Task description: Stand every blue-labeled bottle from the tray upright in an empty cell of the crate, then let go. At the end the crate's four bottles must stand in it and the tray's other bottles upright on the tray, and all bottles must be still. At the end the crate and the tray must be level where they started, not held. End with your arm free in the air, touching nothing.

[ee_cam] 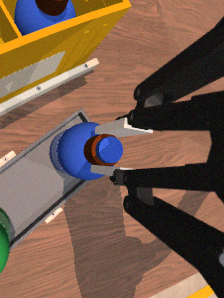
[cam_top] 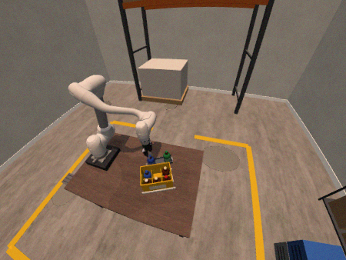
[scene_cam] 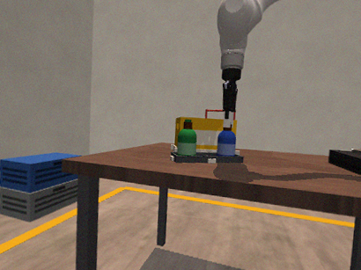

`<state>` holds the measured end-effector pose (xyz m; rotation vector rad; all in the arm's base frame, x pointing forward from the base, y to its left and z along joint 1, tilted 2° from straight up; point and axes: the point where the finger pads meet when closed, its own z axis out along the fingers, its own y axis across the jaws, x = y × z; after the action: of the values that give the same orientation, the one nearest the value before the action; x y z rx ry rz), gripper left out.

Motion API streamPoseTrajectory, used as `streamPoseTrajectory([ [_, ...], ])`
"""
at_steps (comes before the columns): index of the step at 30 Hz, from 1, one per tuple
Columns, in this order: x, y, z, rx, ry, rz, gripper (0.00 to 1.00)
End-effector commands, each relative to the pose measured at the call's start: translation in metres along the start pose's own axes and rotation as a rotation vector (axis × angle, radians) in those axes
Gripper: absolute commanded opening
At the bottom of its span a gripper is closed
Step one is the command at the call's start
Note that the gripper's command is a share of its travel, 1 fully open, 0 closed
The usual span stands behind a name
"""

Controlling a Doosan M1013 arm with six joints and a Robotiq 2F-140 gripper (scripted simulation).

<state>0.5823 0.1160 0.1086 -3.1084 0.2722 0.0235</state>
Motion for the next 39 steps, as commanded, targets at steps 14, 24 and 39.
streamPoseTrajectory([
  [14, -0.0002, 0.0001, 0.0002, 0.000, 0.000, 0.000, 0.00],
  [24, -0.0002, 0.0001, -0.0001, 0.000, 0.000, 0.000, 0.00],
  [39, -0.0007, 0.0001, -0.0066, 0.000, 0.000, 0.000, 0.00],
])
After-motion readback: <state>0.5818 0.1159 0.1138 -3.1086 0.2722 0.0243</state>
